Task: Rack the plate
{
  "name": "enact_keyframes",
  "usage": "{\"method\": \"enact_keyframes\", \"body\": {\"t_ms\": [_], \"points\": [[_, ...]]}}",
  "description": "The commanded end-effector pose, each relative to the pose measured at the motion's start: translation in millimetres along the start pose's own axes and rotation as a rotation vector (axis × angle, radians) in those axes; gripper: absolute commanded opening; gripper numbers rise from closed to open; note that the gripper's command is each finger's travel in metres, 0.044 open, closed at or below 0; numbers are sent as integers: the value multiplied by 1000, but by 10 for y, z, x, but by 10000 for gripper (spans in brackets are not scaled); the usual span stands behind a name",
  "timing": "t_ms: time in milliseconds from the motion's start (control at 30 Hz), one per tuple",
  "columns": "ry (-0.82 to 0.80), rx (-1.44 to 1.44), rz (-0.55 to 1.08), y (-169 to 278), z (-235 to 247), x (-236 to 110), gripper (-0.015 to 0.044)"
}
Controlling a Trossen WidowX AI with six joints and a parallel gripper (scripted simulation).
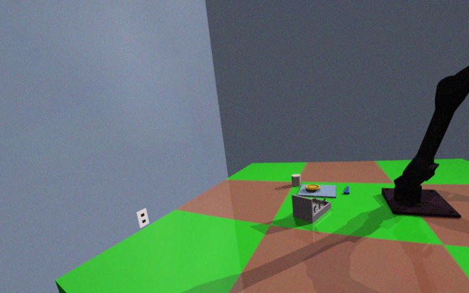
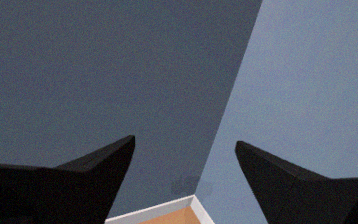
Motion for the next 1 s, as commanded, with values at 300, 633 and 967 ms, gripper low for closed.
{"method": "enact_keyframes", "body": {"t_ms": [300,633,967], "points": [[165,21,156,484,-916,-281,400],[384,25,424,1227,-2055,-1017,400],[635,64,653,1723,-3012,-2155,400]]}}
Point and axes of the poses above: the point midway between the two fingers, 35 mm back from their tips, its own x axis out along the fingers, its own z axis across the jaws, y = z × x, the point moved 2 cm from there along -x, back along the fingers, and after that the axes turned 7 degrees about -x, right-handed, at the moved point
